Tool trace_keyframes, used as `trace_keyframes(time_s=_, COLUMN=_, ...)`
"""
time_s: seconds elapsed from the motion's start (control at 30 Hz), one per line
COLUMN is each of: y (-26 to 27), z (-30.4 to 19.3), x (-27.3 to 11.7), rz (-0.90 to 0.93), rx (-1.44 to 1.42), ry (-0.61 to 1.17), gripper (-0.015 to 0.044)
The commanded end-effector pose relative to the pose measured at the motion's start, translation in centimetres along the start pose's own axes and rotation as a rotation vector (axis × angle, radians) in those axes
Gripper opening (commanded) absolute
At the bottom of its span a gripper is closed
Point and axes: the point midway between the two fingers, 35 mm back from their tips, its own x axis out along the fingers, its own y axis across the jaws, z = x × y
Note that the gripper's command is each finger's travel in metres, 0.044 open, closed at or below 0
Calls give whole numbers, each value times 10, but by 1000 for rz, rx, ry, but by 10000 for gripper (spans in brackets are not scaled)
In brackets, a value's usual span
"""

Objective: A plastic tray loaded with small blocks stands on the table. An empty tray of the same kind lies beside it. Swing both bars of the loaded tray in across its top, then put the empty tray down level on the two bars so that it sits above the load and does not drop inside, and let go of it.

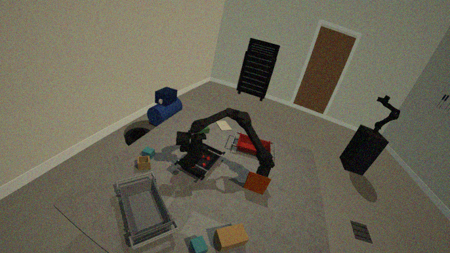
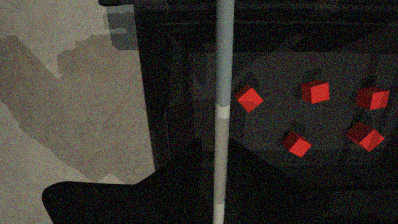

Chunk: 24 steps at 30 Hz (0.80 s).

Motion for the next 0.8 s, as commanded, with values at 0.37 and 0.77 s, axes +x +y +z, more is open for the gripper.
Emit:
trace_keyframes(time_s=0.37, y=6, z=1, x=-37, rz=5, rx=-8, ry=-17, gripper=80)
trace_keyframes(time_s=0.77, y=6, z=1, x=-37, rz=5, rx=-8, ry=-17, gripper=80)
